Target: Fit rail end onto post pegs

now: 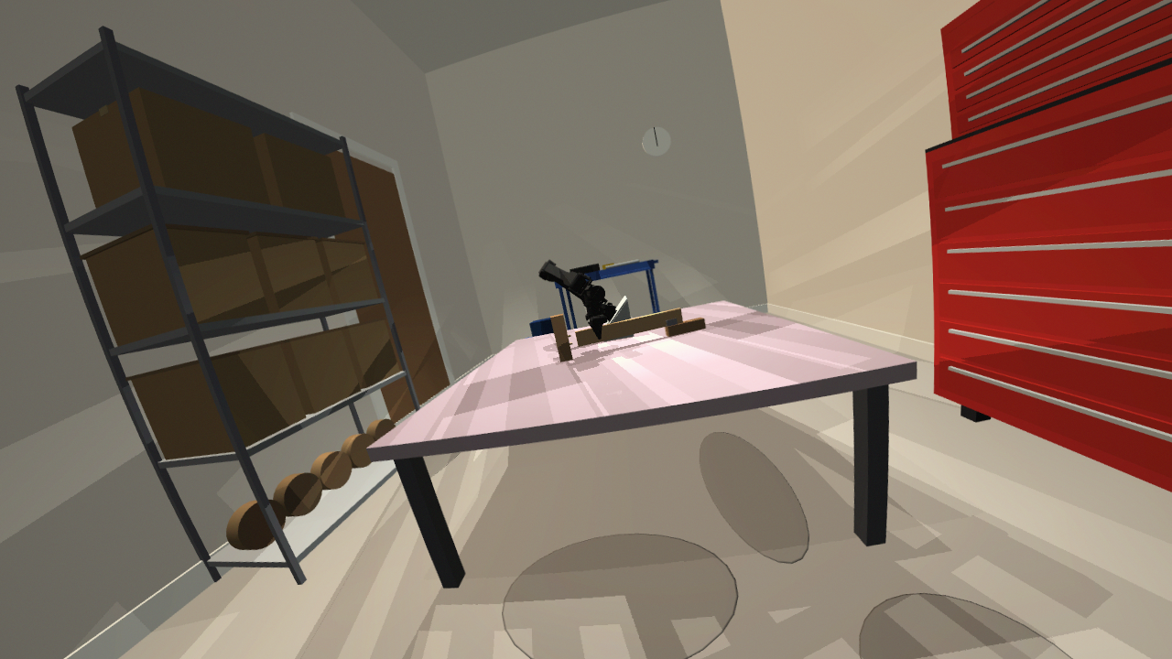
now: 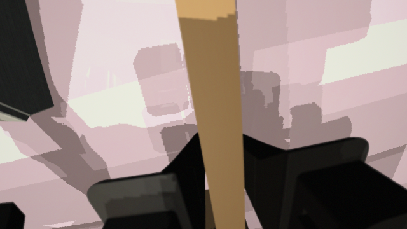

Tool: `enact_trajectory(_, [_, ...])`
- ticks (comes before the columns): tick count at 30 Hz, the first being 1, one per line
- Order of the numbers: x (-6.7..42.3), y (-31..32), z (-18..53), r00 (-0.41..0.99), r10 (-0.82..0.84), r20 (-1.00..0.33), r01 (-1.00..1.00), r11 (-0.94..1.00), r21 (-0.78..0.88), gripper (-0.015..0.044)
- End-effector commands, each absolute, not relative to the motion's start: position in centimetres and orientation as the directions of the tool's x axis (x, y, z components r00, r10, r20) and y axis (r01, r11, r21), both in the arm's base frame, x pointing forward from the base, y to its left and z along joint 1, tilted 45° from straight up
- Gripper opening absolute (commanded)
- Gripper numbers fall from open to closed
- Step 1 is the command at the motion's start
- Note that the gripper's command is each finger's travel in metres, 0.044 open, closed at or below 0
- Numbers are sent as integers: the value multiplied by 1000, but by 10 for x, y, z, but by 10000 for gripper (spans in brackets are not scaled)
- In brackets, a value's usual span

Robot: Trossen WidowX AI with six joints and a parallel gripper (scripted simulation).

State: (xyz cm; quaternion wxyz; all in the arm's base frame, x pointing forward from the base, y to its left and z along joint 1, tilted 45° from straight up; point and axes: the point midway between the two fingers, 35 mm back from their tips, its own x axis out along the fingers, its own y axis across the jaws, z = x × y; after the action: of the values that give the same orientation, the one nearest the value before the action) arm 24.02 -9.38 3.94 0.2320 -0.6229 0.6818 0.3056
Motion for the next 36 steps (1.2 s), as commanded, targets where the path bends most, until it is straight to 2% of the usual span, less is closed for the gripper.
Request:
enact_trajectory(1, [241,-90,40,-115,-695,-709,-991,37,125,0])
enact_trajectory(36, [241,-93,42,-115,-696,-709,-991,37,125,0])
